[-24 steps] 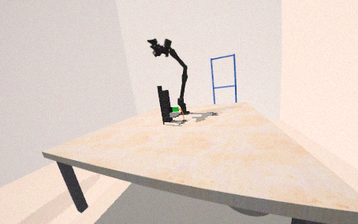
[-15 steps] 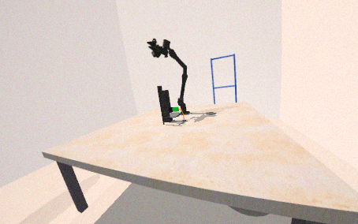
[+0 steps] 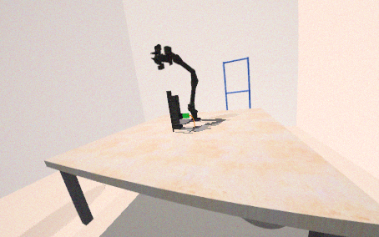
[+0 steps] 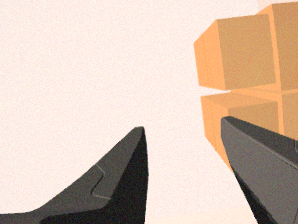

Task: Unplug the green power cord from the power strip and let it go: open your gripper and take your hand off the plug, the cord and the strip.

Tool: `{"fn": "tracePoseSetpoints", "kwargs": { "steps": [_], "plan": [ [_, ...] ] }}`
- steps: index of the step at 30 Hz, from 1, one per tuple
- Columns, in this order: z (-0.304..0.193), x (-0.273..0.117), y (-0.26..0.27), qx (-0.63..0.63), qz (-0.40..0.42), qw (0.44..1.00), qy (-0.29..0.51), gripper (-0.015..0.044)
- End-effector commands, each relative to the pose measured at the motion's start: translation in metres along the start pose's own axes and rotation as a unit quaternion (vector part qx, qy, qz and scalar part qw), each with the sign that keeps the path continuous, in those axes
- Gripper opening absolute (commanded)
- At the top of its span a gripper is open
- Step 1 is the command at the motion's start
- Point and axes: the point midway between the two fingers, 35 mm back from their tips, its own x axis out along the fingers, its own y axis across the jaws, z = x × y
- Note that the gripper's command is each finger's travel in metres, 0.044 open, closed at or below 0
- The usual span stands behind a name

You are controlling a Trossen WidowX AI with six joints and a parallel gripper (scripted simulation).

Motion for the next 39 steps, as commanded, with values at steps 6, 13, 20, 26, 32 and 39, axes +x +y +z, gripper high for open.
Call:
{"fn": "tracePoseSetpoints", "kwargs": {
  "steps": [6,13,20,26,32,39],
  "plan": [
    [-0.016,0.034,-0.049,-0.152,-0.062,0.985,0.048,0.0160],
    [-0.037,0.055,-0.088,-0.277,-0.099,0.950,0.103,0.0160],
    [-0.065,0.070,-0.129,-0.406,-0.123,0.889,0.172,0.0160],
    [-0.092,0.078,-0.166,-0.515,-0.130,0.812,0.242,0.0160],
    [-0.126,0.078,-0.210,-0.630,-0.117,0.694,0.328,0.0160],
    [-0.172,0.067,-0.266,-0.729,-0.080,0.522,0.436,0.0160]
  ]
}}
